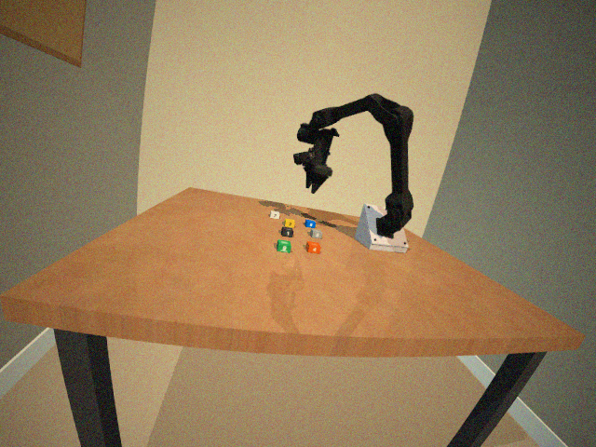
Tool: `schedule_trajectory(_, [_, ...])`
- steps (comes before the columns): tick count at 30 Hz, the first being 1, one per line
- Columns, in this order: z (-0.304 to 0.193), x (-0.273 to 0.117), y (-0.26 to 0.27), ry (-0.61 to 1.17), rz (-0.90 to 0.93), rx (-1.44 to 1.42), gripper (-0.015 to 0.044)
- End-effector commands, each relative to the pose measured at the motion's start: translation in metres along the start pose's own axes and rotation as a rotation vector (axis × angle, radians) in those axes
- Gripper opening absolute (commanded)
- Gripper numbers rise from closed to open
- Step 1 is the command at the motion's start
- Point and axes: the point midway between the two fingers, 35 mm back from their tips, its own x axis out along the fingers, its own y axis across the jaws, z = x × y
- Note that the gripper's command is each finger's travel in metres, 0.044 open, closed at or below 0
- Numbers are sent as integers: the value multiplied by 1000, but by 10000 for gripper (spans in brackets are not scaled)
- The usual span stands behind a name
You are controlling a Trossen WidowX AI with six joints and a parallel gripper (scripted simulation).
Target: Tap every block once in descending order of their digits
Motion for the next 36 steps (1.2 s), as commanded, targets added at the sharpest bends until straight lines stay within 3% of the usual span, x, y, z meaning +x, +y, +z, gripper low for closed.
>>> schedule_trajectory(1, [-13, 1, 11, 37, 52, 56, 400])
schedule_trajectory(22, [-13, 1, 11, 37, 52, 56, 400])
schedule_trajectory(28, [55, 1, 47, 35, 55, 54, 400])
schedule_trajectory(36, [58, 1, 49, 35, 55, 54, 400])
